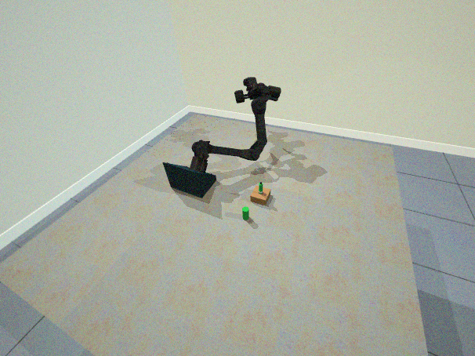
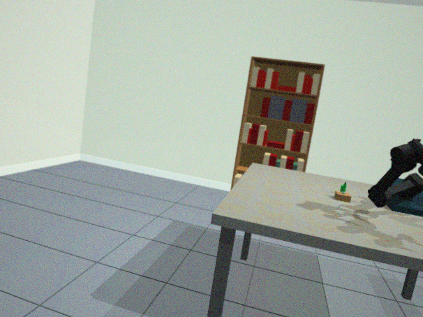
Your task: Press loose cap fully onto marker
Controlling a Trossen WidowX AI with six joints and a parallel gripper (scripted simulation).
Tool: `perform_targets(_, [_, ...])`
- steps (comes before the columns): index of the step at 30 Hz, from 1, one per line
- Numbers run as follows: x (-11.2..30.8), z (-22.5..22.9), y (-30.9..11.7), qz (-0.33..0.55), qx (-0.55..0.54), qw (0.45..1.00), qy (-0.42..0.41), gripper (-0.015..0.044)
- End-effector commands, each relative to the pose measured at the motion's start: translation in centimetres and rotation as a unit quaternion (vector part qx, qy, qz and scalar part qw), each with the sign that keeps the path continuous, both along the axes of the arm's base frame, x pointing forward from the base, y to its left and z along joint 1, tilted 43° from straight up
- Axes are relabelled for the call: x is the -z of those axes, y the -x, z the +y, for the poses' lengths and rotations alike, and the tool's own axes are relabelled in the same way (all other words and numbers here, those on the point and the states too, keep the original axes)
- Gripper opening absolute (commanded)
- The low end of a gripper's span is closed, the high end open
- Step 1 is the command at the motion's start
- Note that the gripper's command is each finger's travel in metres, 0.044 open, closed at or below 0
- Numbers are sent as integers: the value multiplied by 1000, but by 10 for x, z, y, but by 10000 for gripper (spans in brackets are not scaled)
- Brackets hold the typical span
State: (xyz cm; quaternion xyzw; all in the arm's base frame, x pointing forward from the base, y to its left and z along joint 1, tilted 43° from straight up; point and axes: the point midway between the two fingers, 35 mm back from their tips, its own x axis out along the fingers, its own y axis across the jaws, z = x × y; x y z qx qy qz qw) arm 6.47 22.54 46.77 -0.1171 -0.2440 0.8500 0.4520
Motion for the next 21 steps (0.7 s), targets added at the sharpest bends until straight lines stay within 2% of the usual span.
perform_targets(1, [-1,-1,2,-2,-2,1000,-4,374])
perform_targets(7, [-39,-39,75,-49,-79,989,-117,230])
perform_targets(14, [-62,-111,154,-92,-178,946,-256,230])
perform_targets(21, [-69,-214,216,-119,-297,860,-397,230])
